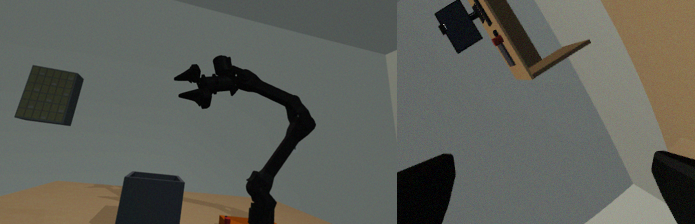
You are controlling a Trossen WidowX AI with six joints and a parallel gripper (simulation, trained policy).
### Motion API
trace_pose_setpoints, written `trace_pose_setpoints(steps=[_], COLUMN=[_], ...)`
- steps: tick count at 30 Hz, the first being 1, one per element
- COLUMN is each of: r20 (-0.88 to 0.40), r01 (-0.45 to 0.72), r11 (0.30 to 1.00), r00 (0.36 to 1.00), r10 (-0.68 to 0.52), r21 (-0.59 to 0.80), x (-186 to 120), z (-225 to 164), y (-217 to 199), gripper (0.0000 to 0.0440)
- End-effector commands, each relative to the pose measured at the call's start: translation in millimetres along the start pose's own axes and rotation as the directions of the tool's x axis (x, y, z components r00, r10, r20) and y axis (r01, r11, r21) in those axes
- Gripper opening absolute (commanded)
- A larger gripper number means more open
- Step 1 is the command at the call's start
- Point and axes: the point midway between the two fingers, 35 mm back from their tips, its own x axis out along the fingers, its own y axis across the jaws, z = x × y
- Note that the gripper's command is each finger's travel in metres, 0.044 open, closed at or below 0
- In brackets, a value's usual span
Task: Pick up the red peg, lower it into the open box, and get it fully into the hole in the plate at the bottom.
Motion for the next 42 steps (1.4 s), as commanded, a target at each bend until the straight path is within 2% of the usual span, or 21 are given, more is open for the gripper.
trace_pose_setpoints(steps=[1,10,19,31,42], r20=[-0.015,-0.057,-0.082,-0.059,0.036], r01=[0.056,0.258,0.465,0.707,0.855], r11=[0.998,0.963,0.881,0.705,0.517], r00=[0.998,0.965,0.885,0.707,0.518], r10=[-0.056,-0.255,-0.459,-0.705,-0.855], r21=[0.026,0.076,0.088,0.048,-0.034], x=[4,12,14,3,-15], z=[-3,-14,-23,-28,-21], y=[-15,-71,-130,-209,-270], gripper=[0.0439,0.0436,0.0432,0.0427,0.0429])
